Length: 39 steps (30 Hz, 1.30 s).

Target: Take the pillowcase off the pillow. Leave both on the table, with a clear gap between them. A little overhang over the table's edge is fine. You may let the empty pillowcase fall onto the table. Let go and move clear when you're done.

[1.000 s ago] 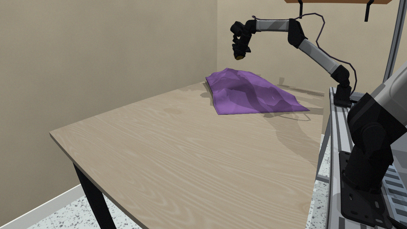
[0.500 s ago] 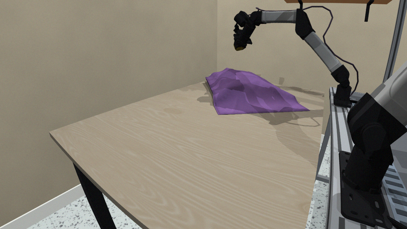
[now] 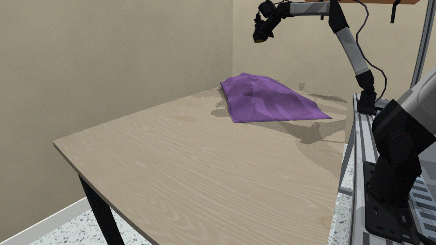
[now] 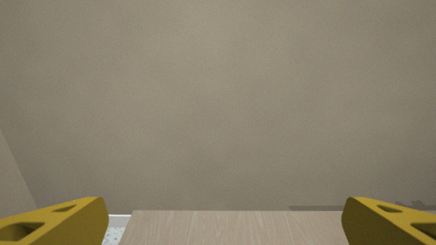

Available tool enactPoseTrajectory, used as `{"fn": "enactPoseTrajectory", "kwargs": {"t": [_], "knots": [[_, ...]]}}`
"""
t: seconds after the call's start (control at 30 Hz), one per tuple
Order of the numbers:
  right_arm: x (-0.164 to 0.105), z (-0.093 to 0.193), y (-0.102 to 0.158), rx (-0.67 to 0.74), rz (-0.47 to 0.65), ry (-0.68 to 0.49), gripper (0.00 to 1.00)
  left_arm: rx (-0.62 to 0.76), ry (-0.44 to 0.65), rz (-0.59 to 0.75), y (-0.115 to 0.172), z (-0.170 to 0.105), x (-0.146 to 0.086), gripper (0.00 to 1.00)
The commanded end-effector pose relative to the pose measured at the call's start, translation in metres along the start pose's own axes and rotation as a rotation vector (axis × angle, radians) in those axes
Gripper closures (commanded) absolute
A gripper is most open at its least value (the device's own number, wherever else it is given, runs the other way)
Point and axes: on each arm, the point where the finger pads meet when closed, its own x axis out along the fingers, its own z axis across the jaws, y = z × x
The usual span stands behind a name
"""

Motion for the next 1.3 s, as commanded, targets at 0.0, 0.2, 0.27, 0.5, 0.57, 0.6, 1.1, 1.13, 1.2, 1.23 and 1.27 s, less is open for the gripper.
{"fn": "enactPoseTrajectory", "kwargs": {"t": [0.0, 0.2, 0.27, 0.5, 0.57, 0.6, 1.1, 1.13, 1.2, 1.23, 1.27], "knots": [[-0.027, 0.015, -0.017, -0.026, -0.075, -0.079, 0.97, 0.004, -0.003, -0.033, -0.016, 0.002, -0.007, 0.0], [-0.055, 0.019, -0.025, -0.049, -0.125, -0.128, 0.97, 0.004, -0.003, -0.033, -0.016, 0.002, -0.007, 0.0], [-0.055, 0.019, -0.025, -0.049, -0.125, -0.128, 0.97, 0.004, -0.003, -0.033, -0.016, 0.002, -0.007, 0.0], [-0.095, 0.021, -0.032, -0.08, -0.201, -0.193, 0.97, 0.004, -0.003, -0.033, -0.016, 0.002, -0.007, 0.0], [-0.105, 0.022, -0.033, -0.089, -0.22, -0.209, 0.97, 0.004, -0.003, -0.033, -0.016, 0.002, -0.007, 0.0], [-0.11, 0.022, -0.034, -0.093, -0.23, -0.217, 0.97, 0.004, -0.003, -0.033, -0.016, 0.002, -0.007, 0.0], [-0.186, 0.019, -0.031, -0.163, -0.389, -0.335, 0.97, 0.004, -0.003, -0.033, -0.016, 0.002, -0.007, 0.0], [-0.191, 0.019, -0.03, -0.169, -0.4, -0.344, 0.97, 0.004, -0.003, -0.033, -0.016, 0.002, -0.007, 0.0], [-0.201, 0.018, -0.028, -0.18, -0.424, -0.359, 0.97, 0.004, -0.003, -0.033, -0.016, 0.002, -0.007, 0.0], [-0.206, 0.017, -0.027, -0.185, -0.436, -0.366, 0.97, 0.004, -0.003, -0.033, -0.016, 0.002, -0.007, 0.0], [-0.223, 0.017, -0.032, -0.194, -0.486, -0.39, 0.97, 0.004, -0.003, -0.033, -0.016, 0.002, -0.007, 0.0]]}}
